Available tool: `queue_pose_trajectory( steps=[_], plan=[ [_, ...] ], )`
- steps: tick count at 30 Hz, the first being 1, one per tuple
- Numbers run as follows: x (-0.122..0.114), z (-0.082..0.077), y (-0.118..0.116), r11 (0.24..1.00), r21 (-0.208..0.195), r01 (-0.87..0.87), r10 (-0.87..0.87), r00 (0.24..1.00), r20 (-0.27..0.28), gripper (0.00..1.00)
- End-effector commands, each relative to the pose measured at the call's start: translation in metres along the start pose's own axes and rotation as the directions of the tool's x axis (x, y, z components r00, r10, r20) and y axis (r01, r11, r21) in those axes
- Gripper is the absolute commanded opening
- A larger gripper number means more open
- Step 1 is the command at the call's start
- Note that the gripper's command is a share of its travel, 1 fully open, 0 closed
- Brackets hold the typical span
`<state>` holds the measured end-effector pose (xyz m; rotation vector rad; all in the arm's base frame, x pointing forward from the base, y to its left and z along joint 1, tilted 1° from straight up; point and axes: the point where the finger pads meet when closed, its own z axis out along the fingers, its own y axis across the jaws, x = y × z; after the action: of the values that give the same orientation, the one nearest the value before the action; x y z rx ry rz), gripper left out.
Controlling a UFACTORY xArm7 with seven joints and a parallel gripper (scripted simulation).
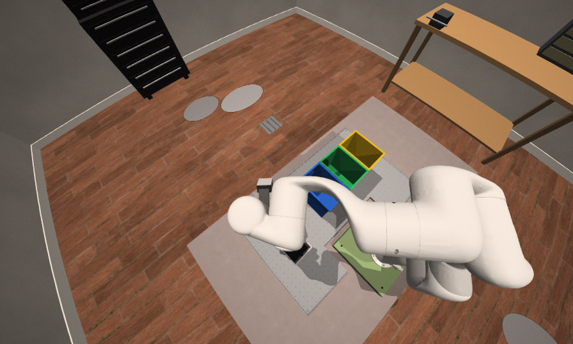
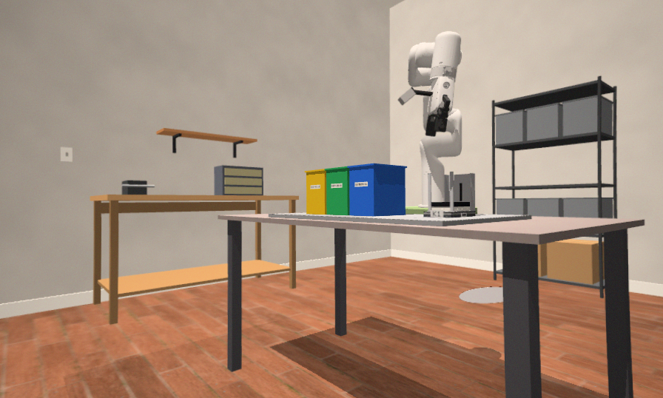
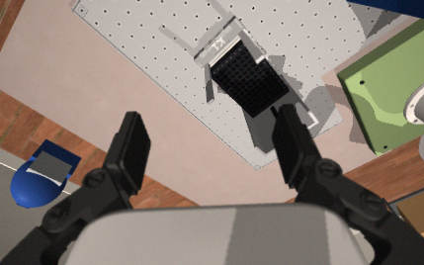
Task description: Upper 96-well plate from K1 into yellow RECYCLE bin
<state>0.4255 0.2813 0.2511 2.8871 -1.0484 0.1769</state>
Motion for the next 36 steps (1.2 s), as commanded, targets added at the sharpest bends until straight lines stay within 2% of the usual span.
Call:
queue_pose_trajectory(
  steps=[1, 8, 12, 15, 24, 36],
  plan=[
    [-0.011, -0.004, 0.01, 0.995, 0.02, 0.102, -0.103, 0.994, 0.029, 1.0],
    [-0.031, -0.007, 0.027, 0.96, 0.049, 0.274, -0.277, 0.959, 0.06, 1.0],
    [-0.045, -0.007, 0.041, 0.916, 0.072, 0.396, -0.4, 0.913, 0.072, 1.0],
    [-0.047, -0.007, 0.043, 0.908, 0.075, 0.412, -0.417, 0.906, 0.073, 1.0],
    [-0.074, 0.0, 0.074, 0.756, 0.117, 0.643, -0.653, 0.755, 0.068, 1.0],
    [-0.076, 0.0, 0.076, 0.75, 0.118, 0.651, -0.66, 0.748, 0.068, 1.0]
  ],
)
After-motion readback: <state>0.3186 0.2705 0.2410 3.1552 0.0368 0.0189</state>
